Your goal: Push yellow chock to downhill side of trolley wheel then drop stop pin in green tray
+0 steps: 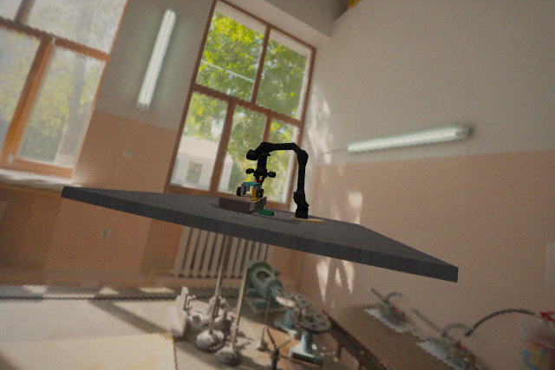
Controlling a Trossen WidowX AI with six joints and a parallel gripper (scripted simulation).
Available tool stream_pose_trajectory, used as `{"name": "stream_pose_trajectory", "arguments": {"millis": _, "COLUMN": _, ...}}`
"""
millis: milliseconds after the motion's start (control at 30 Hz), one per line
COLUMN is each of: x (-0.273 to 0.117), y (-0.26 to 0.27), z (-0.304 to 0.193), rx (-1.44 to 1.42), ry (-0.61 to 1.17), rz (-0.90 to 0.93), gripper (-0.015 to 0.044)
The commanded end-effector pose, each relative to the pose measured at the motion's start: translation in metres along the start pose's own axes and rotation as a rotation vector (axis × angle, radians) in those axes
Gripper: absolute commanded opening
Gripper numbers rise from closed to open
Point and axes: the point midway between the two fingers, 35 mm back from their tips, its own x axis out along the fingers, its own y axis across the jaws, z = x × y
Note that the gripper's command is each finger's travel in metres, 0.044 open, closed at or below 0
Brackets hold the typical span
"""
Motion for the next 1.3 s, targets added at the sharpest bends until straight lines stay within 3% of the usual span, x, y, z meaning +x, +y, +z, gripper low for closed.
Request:
{"name": "stream_pose_trajectory", "arguments": {"millis": 0, "x": -0.005, "y": 0.0, "z": -0.002, "rx": 0.009, "ry": 0.004, "rz": -0.01, "gripper": 0.0}}
{"name": "stream_pose_trajectory", "arguments": {"millis": 1267, "x": -0.021, "y": 0.0, "z": -0.011, "rx": 0.009, "ry": 0.005, "rz": -0.01, "gripper": 0.0}}
